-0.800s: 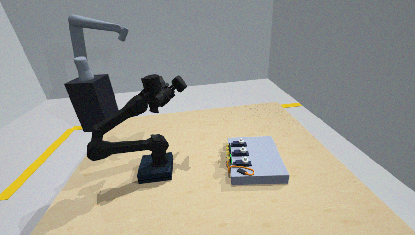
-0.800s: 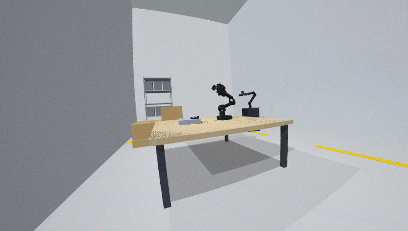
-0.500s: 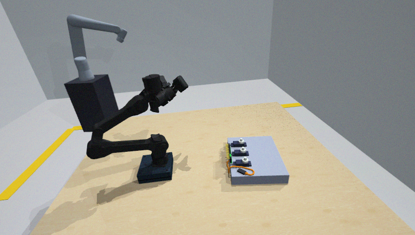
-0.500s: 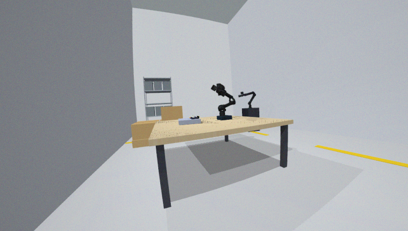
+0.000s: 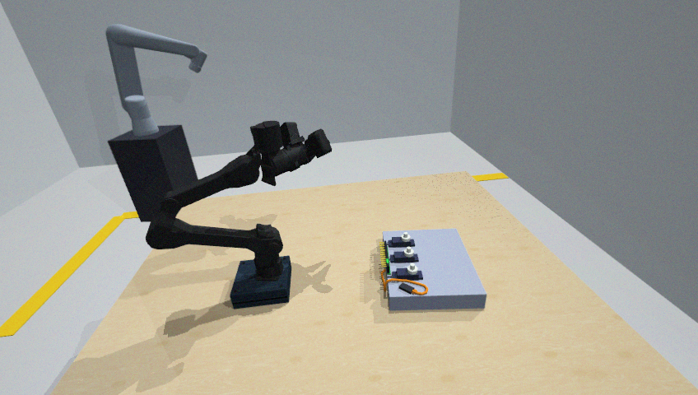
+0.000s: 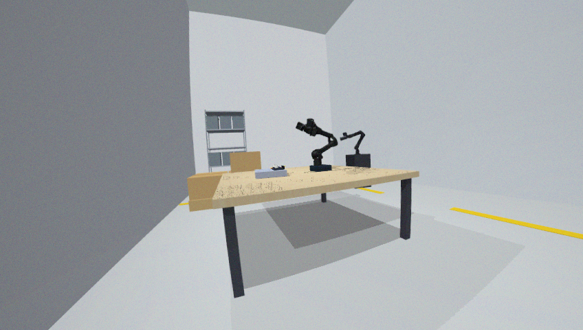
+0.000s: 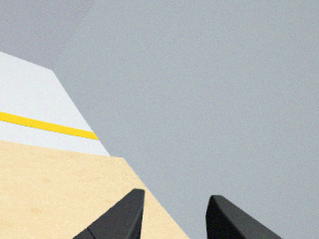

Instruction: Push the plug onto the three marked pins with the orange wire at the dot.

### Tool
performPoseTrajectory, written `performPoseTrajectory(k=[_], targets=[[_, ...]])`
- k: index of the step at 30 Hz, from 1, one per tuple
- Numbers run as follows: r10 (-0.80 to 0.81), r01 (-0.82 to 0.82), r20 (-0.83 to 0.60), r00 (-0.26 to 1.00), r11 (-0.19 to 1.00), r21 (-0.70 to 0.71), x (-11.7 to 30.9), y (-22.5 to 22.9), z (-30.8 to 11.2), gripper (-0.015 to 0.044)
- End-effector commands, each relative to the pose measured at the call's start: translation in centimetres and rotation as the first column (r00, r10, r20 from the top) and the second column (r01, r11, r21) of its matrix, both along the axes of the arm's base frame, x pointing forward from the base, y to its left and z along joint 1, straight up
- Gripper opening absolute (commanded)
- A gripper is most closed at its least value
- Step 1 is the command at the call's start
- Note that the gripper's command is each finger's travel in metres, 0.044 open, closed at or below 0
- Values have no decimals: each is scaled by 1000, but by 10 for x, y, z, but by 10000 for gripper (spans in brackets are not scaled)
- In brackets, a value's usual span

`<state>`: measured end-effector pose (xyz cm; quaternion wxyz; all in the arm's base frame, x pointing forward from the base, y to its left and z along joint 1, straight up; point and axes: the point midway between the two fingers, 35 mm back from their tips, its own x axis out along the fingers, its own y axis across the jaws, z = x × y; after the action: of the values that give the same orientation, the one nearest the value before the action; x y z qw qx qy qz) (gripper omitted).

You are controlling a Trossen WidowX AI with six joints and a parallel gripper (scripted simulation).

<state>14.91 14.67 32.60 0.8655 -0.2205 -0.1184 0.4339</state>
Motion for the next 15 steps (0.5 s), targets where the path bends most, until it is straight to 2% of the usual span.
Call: performPoseTrajectory(k=[1, 15], targets=[[-79, 79, -31, 996, 996, 27, 18, -6, 2, 115], [-320, 335, -130, 939, 934, 121, 73, -37, 7, 115]])
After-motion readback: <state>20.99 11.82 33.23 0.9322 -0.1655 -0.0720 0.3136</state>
